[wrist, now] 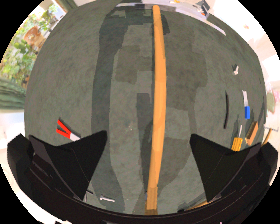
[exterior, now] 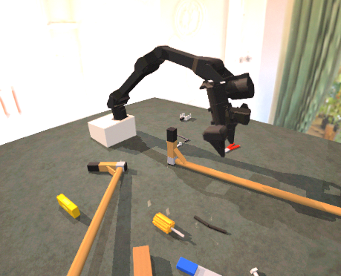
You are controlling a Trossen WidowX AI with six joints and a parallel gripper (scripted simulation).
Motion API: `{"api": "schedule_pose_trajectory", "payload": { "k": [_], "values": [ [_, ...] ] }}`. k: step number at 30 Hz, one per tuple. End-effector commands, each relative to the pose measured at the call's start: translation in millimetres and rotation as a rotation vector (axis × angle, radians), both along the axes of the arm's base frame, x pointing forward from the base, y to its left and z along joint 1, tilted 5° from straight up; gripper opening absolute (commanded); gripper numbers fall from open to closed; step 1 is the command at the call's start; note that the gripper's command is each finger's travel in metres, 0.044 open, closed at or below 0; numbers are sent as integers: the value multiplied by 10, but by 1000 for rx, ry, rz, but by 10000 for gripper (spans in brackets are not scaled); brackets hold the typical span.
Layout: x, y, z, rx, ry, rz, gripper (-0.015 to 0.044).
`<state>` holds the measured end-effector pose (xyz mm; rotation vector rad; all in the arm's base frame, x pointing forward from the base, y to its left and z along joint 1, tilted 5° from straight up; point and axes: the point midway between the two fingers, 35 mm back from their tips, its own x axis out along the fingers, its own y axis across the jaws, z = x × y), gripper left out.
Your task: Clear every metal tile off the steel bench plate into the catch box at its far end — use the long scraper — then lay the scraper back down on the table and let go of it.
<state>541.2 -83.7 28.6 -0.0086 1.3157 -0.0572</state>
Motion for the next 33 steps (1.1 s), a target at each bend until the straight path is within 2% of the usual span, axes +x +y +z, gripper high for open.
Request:
{"api": "schedule_pose_trajectory", "payload": {
  "k": [1, 33],
  "values": [
    [-43, -39, 127, -1, -21, 2, 440],
    [-521, -182, 608, 8, -115, 1, 440]
  ]
}}
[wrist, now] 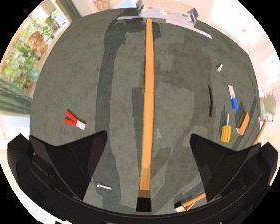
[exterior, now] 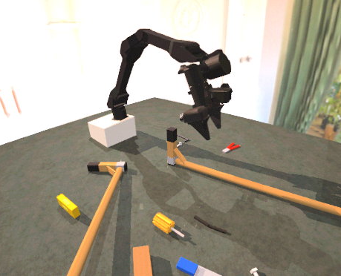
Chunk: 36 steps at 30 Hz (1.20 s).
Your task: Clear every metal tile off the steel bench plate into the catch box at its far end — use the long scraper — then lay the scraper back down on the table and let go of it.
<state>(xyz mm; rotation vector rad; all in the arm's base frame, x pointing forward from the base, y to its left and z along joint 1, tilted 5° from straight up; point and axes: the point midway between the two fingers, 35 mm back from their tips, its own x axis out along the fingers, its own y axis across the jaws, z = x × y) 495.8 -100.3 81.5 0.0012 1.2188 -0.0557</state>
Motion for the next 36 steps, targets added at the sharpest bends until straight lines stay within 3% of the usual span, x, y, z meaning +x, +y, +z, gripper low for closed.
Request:
{"api": "schedule_pose_trajectory", "payload": {
  "k": [1, 36],
  "values": [
    [-85, -20, 90, 3, -21, 4, 440],
    [-808, -59, 342, 6, -116, -12, 440]
  ]
}}
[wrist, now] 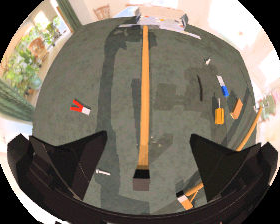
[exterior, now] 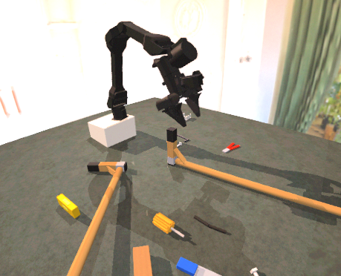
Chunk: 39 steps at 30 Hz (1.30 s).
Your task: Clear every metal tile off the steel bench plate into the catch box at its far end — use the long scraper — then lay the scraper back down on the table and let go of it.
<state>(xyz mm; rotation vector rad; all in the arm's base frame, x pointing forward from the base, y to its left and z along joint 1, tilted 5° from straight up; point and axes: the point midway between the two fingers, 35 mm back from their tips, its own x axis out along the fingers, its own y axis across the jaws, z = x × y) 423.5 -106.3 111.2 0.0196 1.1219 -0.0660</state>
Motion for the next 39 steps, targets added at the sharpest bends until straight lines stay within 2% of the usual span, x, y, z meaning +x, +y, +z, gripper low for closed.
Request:
{"api": "schedule_pose_trajectory", "payload": {
  "k": [1, 39],
  "values": [
    [-107, 2, 49, -1, -21, 5, 440],
    [-970, 107, 17, -23, -136, 23, 440]
  ]
}}
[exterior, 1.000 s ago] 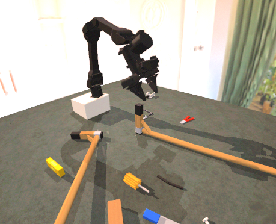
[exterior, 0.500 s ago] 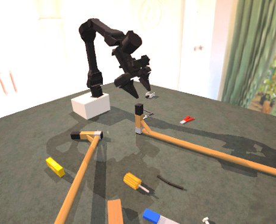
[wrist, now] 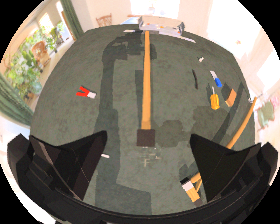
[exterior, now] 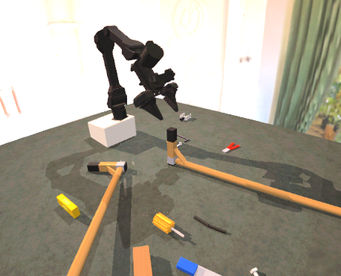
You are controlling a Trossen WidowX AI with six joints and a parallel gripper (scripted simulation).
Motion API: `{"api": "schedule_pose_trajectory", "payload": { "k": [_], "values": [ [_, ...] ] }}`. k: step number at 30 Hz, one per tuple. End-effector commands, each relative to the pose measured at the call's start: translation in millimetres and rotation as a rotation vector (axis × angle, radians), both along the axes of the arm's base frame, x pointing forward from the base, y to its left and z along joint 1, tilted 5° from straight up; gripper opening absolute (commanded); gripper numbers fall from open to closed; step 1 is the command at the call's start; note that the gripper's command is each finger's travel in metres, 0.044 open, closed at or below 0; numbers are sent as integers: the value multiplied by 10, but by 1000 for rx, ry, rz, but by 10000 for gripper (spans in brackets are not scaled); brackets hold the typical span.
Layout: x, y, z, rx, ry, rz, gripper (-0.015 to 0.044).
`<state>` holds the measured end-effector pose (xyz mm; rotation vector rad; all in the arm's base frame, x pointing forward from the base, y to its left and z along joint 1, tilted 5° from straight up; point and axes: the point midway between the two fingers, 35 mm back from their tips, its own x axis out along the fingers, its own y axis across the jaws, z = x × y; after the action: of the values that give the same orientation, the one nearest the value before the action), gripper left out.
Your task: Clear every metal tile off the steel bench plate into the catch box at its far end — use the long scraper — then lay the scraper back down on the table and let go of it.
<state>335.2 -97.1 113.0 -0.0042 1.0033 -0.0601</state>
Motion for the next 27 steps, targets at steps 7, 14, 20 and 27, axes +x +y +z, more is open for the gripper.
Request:
{"api": "schedule_pose_trajectory", "payload": {
  "k": [7, 14, 20, 27],
  "values": [
    [-241, 46, -45, -9, -38, 9, 440],
    [-255, 41, -193, -10, -40, 10, 440],
    [-276, 34, -426, -10, -40, 10, 440],
    [-270, 32, -463, -10, -40, 10, 440]
  ]
}}
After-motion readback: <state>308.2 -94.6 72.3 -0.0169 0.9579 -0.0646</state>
